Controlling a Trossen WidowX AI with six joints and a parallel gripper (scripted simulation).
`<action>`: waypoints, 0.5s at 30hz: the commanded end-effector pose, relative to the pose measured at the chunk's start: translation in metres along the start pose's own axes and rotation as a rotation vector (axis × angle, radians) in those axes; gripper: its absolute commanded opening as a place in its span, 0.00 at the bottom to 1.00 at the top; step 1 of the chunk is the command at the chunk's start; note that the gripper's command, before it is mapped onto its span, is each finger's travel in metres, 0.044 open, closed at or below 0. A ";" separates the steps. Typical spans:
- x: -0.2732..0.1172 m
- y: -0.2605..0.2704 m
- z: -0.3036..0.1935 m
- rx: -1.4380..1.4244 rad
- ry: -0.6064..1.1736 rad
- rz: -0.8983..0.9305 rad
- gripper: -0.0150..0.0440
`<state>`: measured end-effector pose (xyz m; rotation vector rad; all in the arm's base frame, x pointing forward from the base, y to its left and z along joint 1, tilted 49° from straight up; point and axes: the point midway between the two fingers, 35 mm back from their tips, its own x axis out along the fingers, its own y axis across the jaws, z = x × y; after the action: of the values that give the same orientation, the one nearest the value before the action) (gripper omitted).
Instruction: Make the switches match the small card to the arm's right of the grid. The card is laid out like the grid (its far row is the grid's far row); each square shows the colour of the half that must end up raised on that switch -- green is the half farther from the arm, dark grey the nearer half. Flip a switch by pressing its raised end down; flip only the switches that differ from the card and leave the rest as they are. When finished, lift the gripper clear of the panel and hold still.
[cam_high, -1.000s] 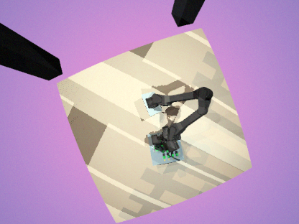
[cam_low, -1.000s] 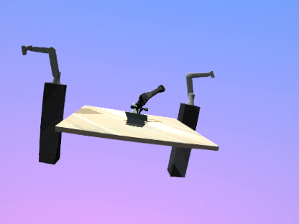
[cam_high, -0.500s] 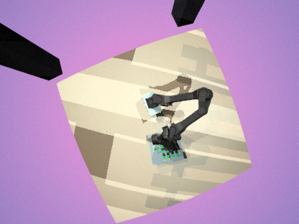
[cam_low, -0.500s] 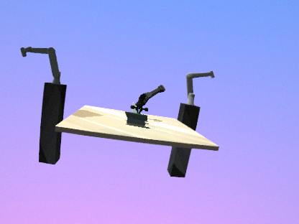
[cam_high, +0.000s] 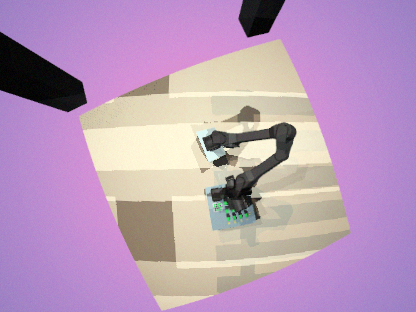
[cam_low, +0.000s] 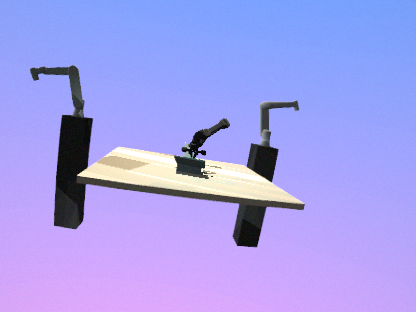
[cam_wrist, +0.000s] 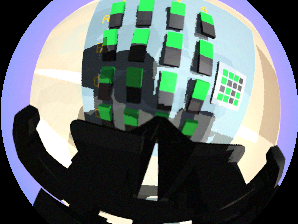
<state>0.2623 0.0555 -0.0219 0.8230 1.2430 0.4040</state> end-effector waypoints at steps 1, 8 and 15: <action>-0.002 0.000 0.000 0.000 -0.001 -0.001 0.25; -0.065 -0.001 -0.003 0.007 -0.024 -0.007 0.25; -0.071 0.009 0.033 0.006 -0.025 -0.006 0.25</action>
<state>0.2507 0.0098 0.0240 0.8374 1.2431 0.3814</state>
